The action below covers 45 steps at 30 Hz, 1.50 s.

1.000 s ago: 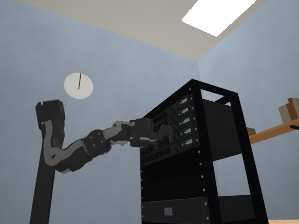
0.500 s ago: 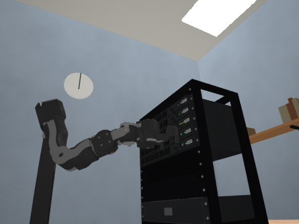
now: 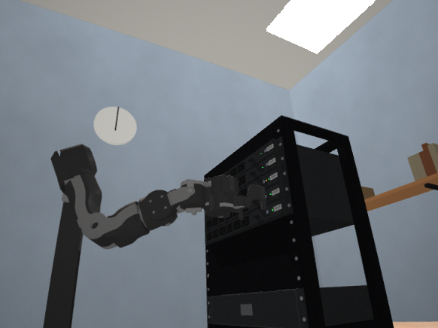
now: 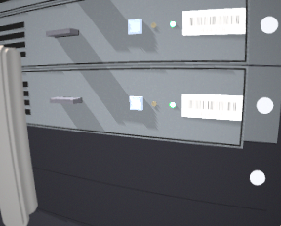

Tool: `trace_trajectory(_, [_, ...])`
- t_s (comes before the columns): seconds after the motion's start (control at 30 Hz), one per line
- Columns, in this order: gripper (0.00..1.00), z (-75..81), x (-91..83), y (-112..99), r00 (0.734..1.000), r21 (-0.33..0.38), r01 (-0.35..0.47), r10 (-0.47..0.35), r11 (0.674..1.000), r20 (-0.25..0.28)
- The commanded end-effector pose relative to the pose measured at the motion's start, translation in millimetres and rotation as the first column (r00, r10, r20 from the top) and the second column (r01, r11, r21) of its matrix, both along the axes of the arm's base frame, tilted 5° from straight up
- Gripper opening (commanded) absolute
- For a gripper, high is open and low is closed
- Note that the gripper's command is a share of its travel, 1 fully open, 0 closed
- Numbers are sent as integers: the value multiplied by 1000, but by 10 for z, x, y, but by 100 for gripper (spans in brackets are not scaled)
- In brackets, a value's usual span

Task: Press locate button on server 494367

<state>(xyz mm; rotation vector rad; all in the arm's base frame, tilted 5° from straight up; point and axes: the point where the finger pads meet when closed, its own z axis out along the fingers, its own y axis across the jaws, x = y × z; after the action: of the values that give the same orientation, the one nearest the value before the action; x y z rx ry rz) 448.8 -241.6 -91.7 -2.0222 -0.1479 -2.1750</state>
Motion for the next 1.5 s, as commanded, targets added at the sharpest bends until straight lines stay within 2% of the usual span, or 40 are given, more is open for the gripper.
trace_trajectory(0.0, [60,2,11,3,1000,0,4,-4,1000,2])
trace_trajectory(0.2, [60,7,73,14,1000,0,4,-4,1000,2])
trace_trajectory(0.9, [60,39,479,90,1000,0,4,-4,1000,2])
trace_trajectory(1.47, [60,41,500,94,1000,0,4,-4,1000,2])
